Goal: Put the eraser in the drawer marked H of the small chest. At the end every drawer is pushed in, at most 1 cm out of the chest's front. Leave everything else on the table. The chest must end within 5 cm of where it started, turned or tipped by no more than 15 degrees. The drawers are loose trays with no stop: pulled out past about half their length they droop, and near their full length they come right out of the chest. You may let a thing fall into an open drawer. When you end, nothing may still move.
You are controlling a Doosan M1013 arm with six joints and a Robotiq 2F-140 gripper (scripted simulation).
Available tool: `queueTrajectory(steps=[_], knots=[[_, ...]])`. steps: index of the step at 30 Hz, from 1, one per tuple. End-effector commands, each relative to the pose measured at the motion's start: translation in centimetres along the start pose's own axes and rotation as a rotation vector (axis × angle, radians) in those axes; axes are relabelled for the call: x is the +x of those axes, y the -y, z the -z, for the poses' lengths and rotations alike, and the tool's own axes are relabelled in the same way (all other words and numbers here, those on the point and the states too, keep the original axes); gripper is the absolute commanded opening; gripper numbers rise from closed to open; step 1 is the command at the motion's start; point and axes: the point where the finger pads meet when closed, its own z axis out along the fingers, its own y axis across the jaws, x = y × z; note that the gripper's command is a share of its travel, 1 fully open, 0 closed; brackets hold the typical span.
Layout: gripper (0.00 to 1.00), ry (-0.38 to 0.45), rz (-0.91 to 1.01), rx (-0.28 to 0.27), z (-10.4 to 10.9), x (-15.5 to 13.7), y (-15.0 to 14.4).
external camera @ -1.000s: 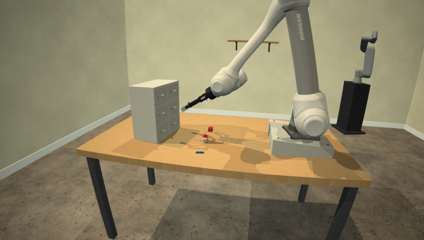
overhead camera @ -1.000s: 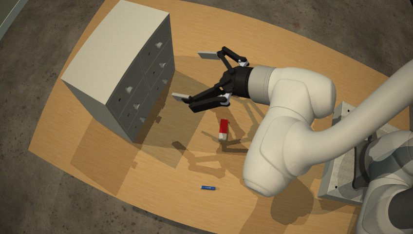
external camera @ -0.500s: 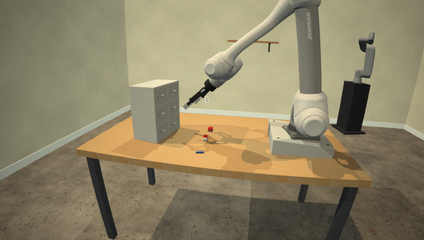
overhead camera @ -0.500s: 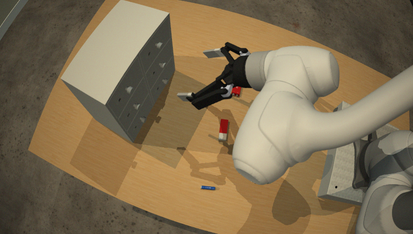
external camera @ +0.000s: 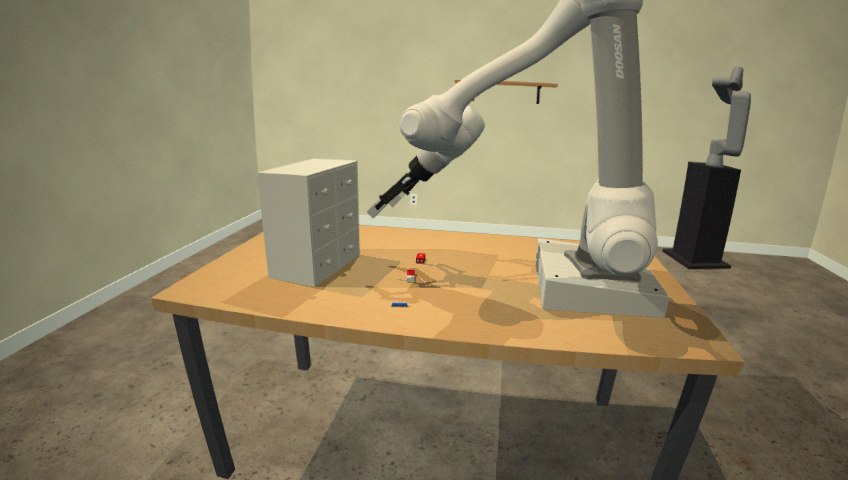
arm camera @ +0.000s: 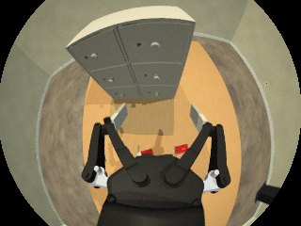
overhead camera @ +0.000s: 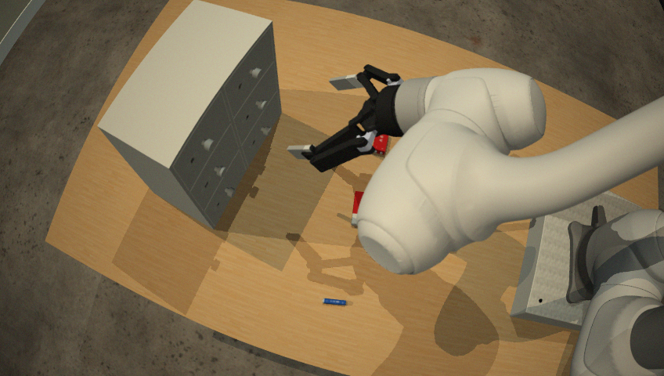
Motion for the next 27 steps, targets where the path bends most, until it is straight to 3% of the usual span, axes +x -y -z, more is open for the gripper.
queueTrajectory(steps=[1,27], knots=[[1.00,0.009,0.000,-0.023,0.04,-0.01,-0.03],[1.00,0.040,0.000,-0.012,0.36,-0.18,0.34]])
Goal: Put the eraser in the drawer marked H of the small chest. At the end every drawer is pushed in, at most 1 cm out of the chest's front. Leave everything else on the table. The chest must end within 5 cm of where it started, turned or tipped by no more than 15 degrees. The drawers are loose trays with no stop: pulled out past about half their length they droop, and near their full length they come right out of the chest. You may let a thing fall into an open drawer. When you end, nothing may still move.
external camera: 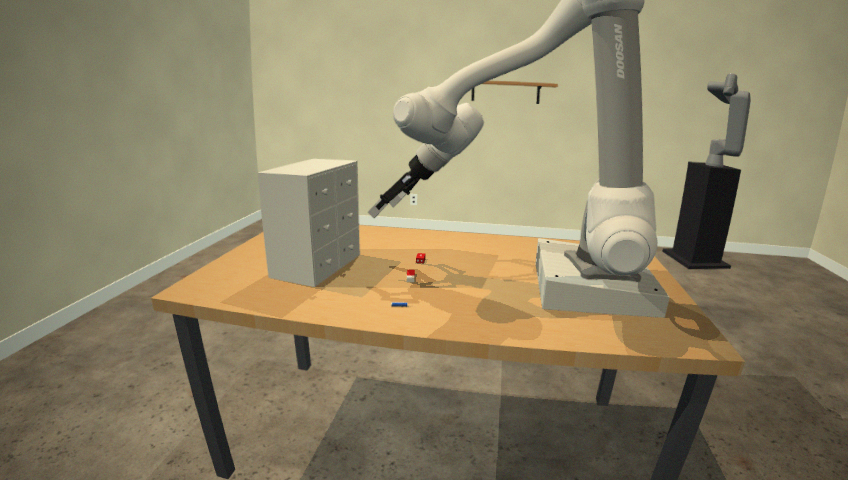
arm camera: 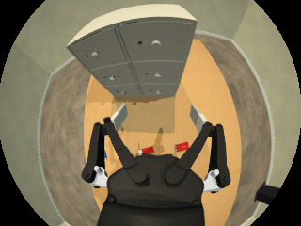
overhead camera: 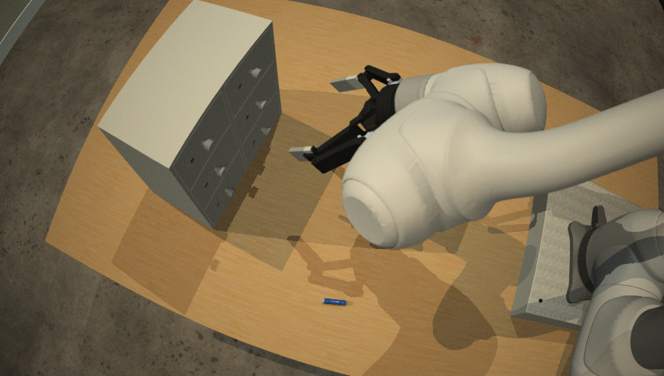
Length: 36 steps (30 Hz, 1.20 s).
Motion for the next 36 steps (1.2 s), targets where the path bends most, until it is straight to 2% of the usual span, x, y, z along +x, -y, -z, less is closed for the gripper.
queueTrajectory(steps=[1,9,17,24,26,36], knots=[[1.00,0.014,0.000,-0.021,0.1,0.1,0.2],[1.00,0.015,0.000,-0.010,0.1,0.2,0.5],[1.00,0.062,0.000,-0.011,0.7,0.2,0.5],[1.00,0.227,-0.001,-0.010,2.6,0.1,0.5],[1.00,0.227,-0.001,-0.010,2.6,0.1,0.5],[1.00,0.444,-0.002,-0.010,5.1,0.0,0.6]])
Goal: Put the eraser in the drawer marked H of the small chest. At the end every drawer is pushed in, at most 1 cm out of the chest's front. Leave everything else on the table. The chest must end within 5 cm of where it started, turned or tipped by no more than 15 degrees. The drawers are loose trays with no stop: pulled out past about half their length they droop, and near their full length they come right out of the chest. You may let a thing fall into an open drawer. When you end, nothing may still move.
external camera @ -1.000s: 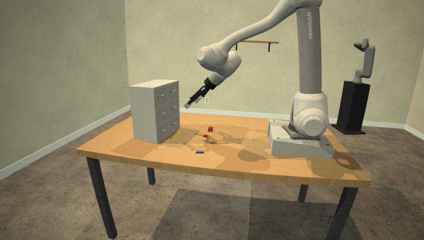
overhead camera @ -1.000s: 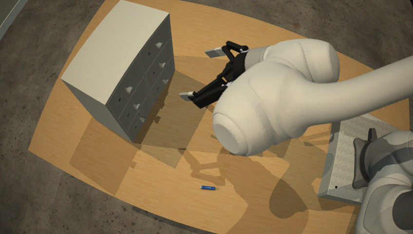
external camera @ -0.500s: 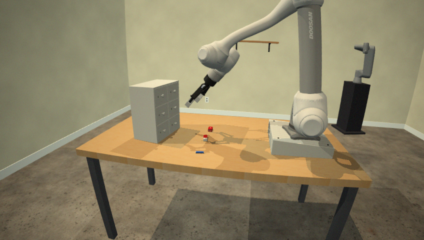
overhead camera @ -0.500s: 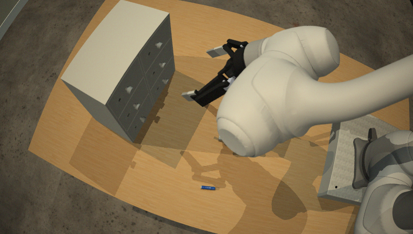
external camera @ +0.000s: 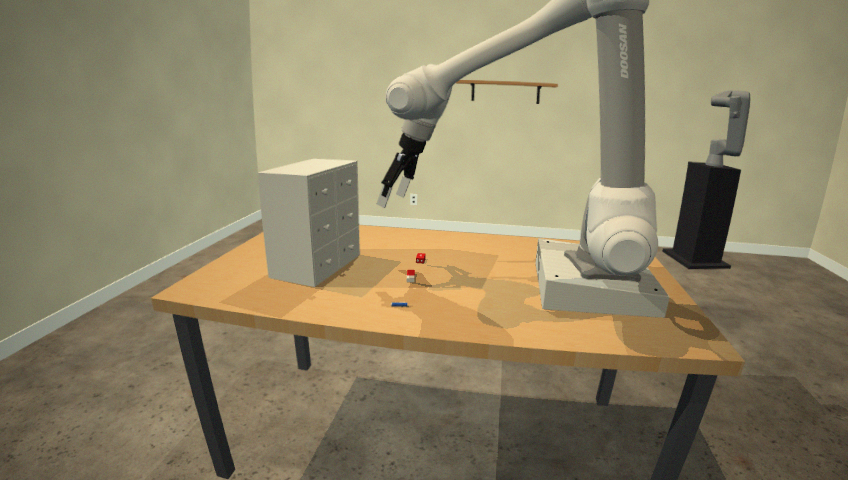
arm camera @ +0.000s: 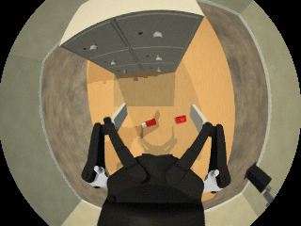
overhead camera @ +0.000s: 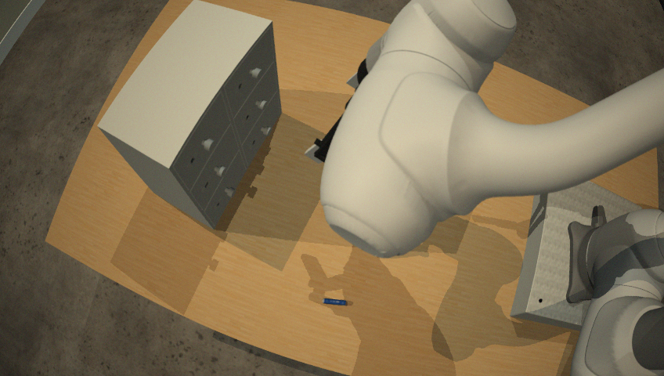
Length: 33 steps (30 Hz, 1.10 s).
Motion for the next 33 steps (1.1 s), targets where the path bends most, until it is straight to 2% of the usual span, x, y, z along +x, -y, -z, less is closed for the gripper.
queueTrajectory(steps=[1,5,7,19,33], knots=[[1.00,0.082,-0.001,-0.005,0.7,-0.3,0.1],[1.00,0.153,-0.001,-0.005,1.4,-0.7,0.2],[1.00,0.153,-0.001,-0.005,1.4,-0.7,0.2],[1.00,0.302,-0.002,-0.005,3.0,-1.4,0.2],[1.00,0.361,-0.002,-0.005,3.7,-1.7,0.2]])
